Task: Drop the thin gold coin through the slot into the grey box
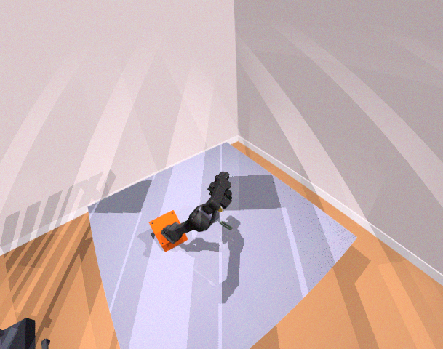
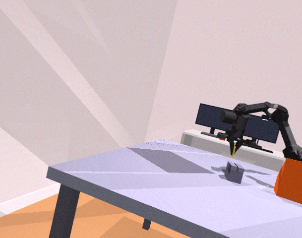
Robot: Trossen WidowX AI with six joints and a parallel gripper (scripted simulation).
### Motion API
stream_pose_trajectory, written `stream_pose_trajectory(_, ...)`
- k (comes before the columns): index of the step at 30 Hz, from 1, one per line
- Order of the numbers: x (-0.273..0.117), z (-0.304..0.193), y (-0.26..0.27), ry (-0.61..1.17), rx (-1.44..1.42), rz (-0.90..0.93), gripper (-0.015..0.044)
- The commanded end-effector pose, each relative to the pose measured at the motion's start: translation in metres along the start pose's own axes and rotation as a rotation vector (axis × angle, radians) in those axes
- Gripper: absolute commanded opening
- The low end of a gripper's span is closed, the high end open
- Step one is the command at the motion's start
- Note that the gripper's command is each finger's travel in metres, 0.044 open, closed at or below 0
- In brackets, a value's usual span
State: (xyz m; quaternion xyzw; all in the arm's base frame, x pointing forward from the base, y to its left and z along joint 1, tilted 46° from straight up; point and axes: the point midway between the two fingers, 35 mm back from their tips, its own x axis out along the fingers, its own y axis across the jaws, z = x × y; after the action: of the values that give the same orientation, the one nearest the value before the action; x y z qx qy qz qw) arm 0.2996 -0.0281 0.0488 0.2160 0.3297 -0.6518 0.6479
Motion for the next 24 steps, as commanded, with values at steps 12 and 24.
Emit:
stream_pose_trajectory(12,0.001,-0.04,-0.006,0.001,-0.004,-0.002,0.0)
stream_pose_trajectory(24,0.002,-0.067,-0.013,-0.006,0.004,-0.005,0.0)
